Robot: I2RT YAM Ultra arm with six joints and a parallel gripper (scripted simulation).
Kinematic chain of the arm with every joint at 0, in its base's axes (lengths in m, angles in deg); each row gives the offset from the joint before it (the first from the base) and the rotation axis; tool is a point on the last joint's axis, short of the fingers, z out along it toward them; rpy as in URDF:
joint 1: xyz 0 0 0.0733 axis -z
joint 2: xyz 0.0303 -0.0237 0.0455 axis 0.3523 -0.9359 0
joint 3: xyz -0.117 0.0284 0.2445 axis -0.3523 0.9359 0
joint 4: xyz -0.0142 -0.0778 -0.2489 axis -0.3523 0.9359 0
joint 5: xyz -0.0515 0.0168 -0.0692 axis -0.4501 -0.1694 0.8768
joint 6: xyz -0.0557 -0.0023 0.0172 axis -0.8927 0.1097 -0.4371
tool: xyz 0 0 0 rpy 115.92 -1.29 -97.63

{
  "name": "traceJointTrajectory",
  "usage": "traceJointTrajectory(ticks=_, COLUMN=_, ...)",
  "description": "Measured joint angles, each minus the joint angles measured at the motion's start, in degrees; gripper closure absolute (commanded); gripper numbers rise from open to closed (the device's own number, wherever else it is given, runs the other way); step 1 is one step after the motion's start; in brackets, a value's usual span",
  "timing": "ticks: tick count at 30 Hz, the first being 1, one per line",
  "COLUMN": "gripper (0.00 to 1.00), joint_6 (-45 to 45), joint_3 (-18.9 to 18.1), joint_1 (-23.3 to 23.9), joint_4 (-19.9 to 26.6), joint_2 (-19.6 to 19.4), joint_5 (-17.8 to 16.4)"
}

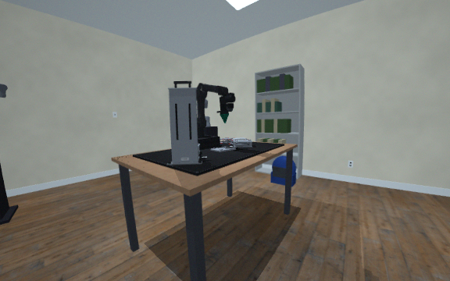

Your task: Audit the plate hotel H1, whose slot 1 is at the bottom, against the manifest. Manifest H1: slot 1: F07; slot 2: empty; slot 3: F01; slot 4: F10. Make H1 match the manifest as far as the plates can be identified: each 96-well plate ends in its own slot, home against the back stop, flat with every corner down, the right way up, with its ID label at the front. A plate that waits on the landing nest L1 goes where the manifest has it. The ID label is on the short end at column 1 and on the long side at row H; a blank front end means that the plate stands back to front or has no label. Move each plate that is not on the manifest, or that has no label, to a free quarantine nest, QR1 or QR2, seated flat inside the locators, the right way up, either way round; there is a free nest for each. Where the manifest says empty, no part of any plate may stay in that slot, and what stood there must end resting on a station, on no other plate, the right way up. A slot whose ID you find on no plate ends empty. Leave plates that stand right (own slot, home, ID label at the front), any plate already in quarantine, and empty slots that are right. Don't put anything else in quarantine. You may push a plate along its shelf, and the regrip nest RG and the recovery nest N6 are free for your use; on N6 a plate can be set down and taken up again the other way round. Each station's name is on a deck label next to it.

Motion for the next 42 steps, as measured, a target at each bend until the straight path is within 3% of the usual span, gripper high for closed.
traceJointTrajectory(ticks=9, gripper=1.0, joint_6=-8.6, joint_3=-4.2, joint_1=-1.4, joint_4=1.6, joint_2=-2.8, joint_5=3.1)
traceJointTrajectory(ticks=14, gripper=1.0, joint_6=-13.1, joint_3=-4.7, joint_1=-2.5, joint_4=2.1, joint_2=-2.8, joint_5=4.7)
traceJointTrajectory(ticks=25, gripper=1.0, joint_6=-16.0, joint_3=-9.0, joint_1=-2.6, joint_4=5.6, joint_2=-3.0, joint_5=5.7)
traceJointTrajectory(ticks=42, gripper=1.0, joint_6=-24.4, joint_3=-10.4, joint_1=6.7, joint_4=6.8, joint_2=-3.7, joint_5=5.6)
